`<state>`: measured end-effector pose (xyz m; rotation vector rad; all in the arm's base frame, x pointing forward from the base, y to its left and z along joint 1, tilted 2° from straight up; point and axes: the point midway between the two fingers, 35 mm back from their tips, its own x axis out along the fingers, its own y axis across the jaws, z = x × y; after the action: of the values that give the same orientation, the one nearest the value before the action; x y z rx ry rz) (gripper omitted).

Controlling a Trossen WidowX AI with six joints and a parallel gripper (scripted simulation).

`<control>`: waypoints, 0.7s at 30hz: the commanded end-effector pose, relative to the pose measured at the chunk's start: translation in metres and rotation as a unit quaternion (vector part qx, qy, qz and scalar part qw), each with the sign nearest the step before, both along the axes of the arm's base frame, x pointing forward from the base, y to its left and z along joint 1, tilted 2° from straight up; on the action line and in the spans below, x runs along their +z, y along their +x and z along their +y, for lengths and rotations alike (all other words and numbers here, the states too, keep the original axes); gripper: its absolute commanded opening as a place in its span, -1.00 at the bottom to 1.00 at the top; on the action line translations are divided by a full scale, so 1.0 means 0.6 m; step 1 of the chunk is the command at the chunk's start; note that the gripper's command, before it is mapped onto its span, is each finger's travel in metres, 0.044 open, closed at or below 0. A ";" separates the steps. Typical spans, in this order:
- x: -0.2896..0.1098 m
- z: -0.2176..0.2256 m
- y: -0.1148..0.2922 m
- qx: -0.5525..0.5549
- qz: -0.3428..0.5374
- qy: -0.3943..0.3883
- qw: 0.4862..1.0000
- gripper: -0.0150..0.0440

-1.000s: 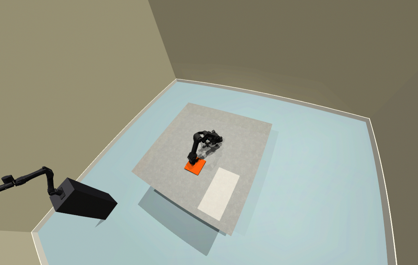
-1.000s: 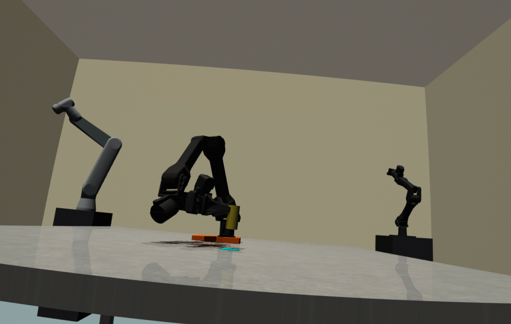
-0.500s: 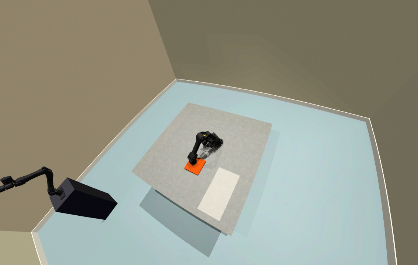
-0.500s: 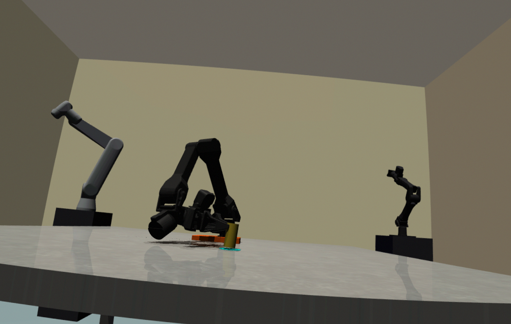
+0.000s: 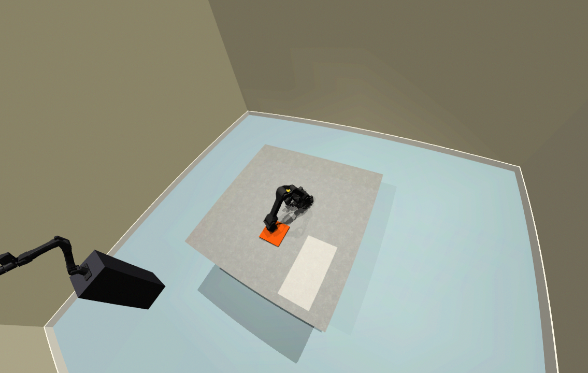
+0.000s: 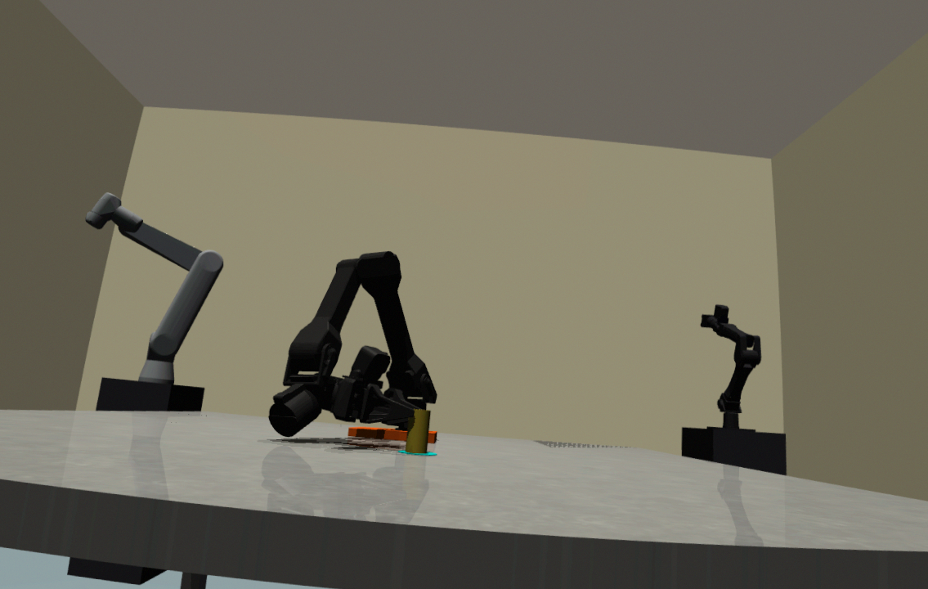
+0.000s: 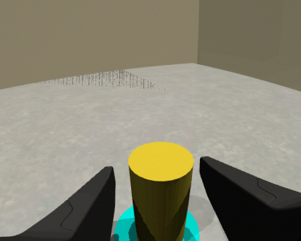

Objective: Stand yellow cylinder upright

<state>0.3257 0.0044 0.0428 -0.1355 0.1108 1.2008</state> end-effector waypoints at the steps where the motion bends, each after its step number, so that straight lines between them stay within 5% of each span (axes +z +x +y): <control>1: -0.001 0.000 0.000 0.000 -0.001 -0.001 1.000 0.58; 5: -0.001 0.000 0.000 0.000 -0.001 -0.001 1.000 0.86; 10: 0.008 0.000 0.001 0.000 -0.001 0.001 1.000 0.86; 21: 0.144 0.006 0.000 -0.011 0.008 0.023 1.000 0.86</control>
<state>0.3266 0.0072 0.1144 -0.0881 0.1041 1.1859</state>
